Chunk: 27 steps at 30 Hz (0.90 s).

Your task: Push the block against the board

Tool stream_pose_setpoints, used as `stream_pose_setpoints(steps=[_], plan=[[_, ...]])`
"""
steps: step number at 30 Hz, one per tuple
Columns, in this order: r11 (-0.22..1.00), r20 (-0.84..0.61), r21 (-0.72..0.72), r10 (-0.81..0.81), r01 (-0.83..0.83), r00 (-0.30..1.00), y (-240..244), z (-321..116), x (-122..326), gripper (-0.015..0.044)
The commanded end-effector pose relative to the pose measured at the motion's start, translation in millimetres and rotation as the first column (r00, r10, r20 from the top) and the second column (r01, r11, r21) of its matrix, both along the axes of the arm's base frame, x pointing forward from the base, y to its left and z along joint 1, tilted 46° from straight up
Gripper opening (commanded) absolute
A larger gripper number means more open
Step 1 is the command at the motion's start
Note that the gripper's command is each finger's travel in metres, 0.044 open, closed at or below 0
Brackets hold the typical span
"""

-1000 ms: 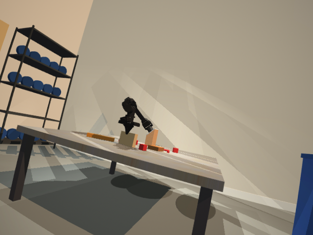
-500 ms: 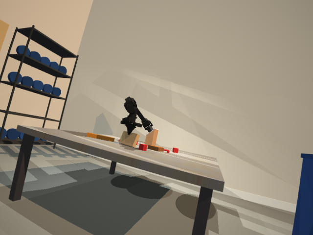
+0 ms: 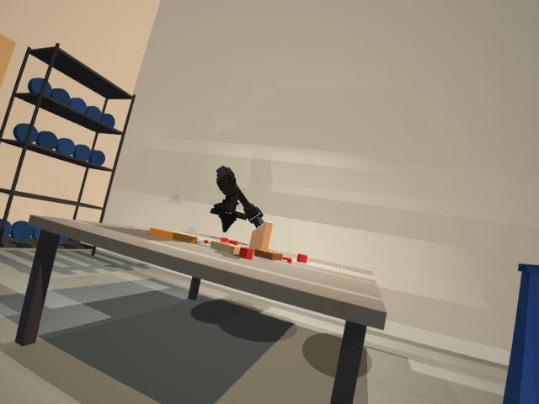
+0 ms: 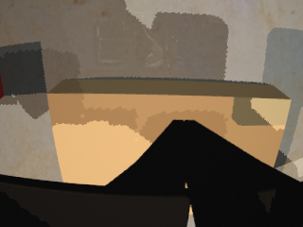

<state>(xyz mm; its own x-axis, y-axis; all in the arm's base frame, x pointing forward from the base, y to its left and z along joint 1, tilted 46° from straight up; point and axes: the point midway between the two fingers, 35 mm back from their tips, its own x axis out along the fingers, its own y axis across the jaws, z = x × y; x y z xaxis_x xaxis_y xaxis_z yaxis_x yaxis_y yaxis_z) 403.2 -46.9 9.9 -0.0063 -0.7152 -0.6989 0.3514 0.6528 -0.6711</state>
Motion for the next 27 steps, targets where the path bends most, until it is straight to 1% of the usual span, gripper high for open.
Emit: stream_pose_setpoints(steps=[1, 27], plan=[[1.0, 0.002, 0.003, -0.004, 0.004, 1.0, -0.9, 0.0, 2.7, 0.0], [1.0, 0.005, 0.002, -0.004, 0.004, 1.0, -12.1, 11.3, 42.1, 0.0]])
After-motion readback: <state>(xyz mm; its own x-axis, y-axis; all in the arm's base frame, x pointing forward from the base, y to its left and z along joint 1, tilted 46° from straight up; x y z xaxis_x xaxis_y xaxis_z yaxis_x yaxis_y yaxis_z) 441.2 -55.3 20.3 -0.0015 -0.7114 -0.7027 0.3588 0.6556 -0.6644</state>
